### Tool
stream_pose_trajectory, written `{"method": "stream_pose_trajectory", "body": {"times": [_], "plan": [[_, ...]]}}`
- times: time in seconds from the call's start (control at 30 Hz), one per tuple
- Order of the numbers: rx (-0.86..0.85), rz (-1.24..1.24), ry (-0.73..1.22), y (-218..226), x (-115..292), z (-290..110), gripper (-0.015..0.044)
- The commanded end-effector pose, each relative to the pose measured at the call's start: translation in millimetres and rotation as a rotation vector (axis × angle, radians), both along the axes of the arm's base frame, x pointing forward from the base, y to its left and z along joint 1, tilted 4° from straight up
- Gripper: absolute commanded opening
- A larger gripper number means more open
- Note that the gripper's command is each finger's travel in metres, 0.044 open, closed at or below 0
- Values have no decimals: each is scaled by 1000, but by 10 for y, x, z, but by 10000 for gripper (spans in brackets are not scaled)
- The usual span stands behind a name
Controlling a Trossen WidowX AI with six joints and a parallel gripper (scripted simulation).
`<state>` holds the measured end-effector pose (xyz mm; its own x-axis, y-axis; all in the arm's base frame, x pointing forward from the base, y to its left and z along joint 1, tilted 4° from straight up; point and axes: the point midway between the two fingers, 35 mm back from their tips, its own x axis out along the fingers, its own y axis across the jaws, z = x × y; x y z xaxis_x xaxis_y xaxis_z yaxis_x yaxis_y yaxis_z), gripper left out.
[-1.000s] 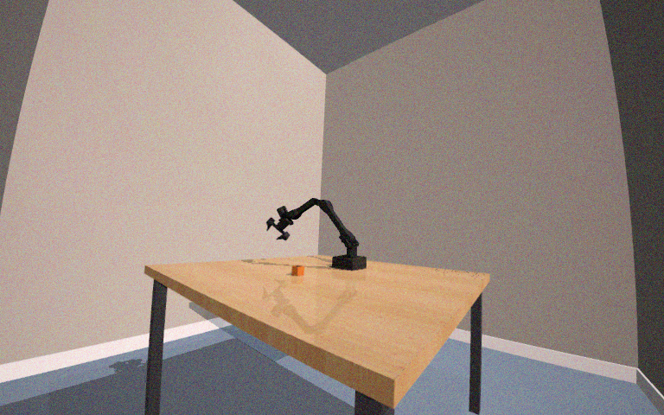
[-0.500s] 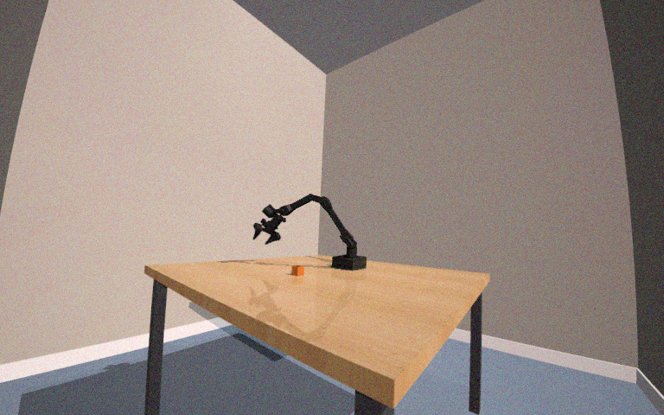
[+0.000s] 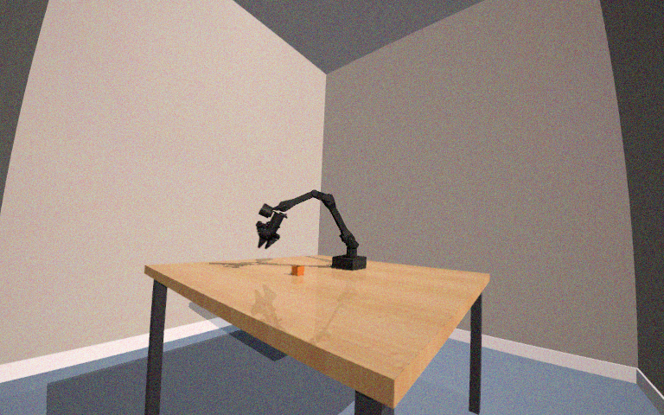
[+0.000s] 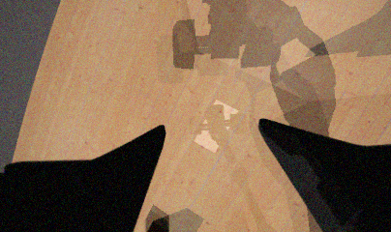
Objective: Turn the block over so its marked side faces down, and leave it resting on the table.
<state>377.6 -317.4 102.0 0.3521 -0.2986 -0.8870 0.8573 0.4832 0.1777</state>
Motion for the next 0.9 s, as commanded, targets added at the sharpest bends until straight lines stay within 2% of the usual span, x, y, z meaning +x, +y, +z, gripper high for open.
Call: {"method": "stream_pose_trajectory", "body": {"times": [0.0,0.2,0.4,0.73,0.87], "plan": [[23,254,94,693,236,2,440],[40,612,240,1634,331,14,440],[50,992,388,2555,177,66,440],[50,1036,405,2651,109,70,440],[51,1036,405,2654,139,-251,440]]}}
